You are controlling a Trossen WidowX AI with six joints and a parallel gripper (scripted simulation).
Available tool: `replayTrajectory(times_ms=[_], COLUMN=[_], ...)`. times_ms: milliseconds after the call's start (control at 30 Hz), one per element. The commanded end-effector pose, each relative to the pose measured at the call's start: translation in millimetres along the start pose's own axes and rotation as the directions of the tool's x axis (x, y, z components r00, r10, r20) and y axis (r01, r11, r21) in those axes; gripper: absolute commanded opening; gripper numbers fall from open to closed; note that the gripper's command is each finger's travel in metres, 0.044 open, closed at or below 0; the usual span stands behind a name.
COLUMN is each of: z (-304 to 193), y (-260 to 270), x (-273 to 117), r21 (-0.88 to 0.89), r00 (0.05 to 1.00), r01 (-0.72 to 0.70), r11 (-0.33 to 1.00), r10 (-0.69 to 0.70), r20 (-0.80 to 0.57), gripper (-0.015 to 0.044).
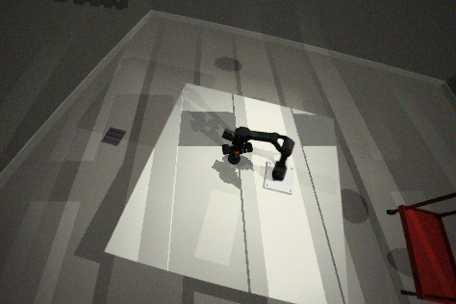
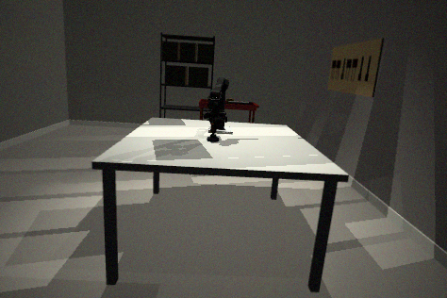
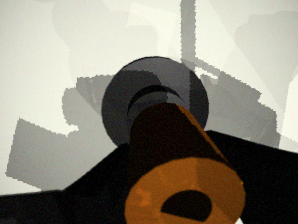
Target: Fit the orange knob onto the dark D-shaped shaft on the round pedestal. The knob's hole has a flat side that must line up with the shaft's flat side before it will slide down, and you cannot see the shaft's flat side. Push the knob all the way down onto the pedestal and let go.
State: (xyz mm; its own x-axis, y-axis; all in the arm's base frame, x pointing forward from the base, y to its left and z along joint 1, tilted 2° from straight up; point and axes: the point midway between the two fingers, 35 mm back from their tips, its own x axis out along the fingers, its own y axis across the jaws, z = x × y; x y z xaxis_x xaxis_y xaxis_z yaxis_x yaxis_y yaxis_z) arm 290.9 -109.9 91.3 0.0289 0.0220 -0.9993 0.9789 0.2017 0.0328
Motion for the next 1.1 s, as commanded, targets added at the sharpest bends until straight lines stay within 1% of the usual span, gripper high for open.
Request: replayTrajectory(times_ms=[0, 133, 200, 1067], z=[0.5, 0.8, 1.0, 0.9], y=[0.3, 1.3, 1.9, 1.1], x=[-3.7, -4.1, -3.6, 1.5], r21=[0.027, 0.169, 0.209, 0.209], r00=[1.000, 1.000, 1.000, 1.000], r01=[-0.003, -0.004, -0.004, -0.004], r11=[1.000, 0.986, 0.978, 0.978], r10=[0.003, 0.003, 0.003, 0.003], r20=[0.005, 0.005, 0.005, 0.005], gripper=[0.0000, 0.0000, 0.0000, 0.0000])
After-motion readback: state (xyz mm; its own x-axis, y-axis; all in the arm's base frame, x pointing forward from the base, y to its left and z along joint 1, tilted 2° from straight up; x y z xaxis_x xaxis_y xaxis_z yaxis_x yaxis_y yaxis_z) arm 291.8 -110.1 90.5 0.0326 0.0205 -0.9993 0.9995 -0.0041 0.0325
